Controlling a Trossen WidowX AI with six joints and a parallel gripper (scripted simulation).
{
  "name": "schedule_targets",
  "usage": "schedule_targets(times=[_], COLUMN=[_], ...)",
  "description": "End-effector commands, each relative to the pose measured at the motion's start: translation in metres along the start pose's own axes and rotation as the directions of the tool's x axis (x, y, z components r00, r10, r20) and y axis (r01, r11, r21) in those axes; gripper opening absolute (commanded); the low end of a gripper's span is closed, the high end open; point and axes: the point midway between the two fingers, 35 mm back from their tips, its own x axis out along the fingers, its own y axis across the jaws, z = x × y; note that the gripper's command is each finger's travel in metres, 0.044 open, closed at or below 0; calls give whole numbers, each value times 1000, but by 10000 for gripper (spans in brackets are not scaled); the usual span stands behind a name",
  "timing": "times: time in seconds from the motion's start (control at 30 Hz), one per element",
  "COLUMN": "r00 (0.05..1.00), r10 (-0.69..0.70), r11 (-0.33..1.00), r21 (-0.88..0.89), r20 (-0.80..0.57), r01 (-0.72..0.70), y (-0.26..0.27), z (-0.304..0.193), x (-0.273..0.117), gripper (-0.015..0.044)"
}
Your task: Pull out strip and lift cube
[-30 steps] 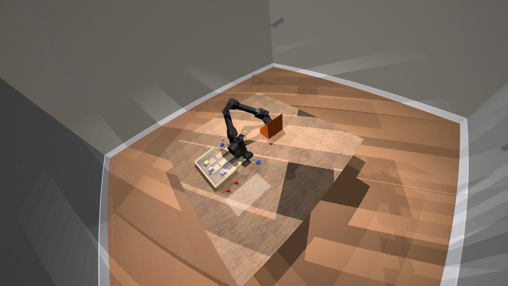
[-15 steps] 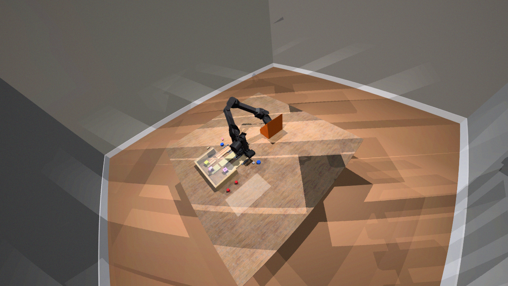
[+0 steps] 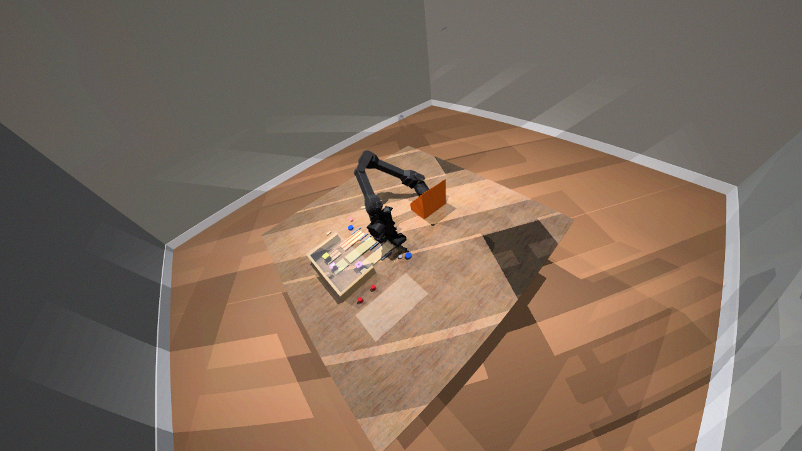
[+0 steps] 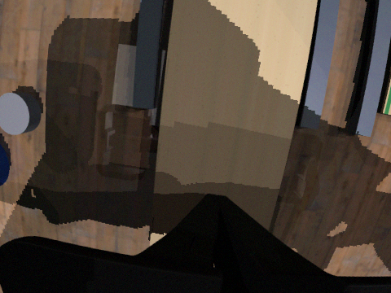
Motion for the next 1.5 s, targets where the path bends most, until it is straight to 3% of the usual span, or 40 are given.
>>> schedule_targets(times=[0.0, 1.47], r00=[1000, 999], r10=[0, 1], r11=[1000, 1000], r21=[-9, -12], r20=[-31, -33], r01=[-1, -1], y=[-1, -2], z=[-16, -74], x=[6, 4], gripper=[0, 0])
